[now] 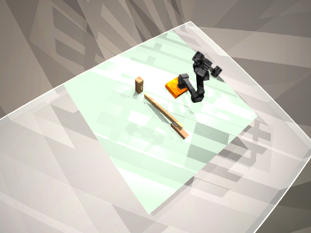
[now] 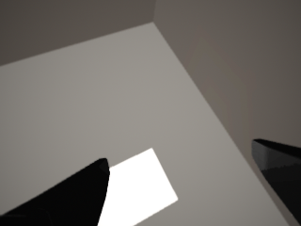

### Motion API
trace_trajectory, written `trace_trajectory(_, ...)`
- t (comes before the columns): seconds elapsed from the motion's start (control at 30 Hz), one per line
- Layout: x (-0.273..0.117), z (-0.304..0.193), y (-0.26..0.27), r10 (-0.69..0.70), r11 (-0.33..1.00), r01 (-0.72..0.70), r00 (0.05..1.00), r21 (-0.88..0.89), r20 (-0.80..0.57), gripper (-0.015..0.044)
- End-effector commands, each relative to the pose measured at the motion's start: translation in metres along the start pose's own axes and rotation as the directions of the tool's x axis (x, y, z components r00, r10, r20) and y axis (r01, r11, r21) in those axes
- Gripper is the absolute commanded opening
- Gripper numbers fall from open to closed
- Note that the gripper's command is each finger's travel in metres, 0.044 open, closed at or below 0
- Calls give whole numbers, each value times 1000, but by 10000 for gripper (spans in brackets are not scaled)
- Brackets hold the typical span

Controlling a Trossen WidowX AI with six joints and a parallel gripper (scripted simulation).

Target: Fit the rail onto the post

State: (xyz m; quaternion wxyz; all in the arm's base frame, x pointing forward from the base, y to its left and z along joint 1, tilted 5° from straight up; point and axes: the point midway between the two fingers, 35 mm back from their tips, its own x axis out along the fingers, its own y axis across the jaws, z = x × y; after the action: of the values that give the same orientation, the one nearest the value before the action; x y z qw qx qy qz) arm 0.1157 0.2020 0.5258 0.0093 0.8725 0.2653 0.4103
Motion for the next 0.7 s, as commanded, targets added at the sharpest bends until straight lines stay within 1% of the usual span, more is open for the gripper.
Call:
trace_trajectory(0.0,0,-1,0,1,1000,-1,1000,2,-4,426)
trace_trajectory(0.03,-1,-5,2,4,1000,-4,1000,8,-16,440)
trace_trajectory(0.17,-8,-46,21,45,996,-35,990,79,-134,440)
trace_trajectory(0.3,-26,-97,61,140,976,-84,949,201,-284,440)
trace_trajectory(0.4,-41,-125,95,228,948,-120,904,295,-362,440)
trace_trajectory(0.53,-64,-148,147,361,888,-168,830,428,-424,440)
trace_trajectory(0.67,-88,-155,204,506,798,-214,747,564,-431,440)
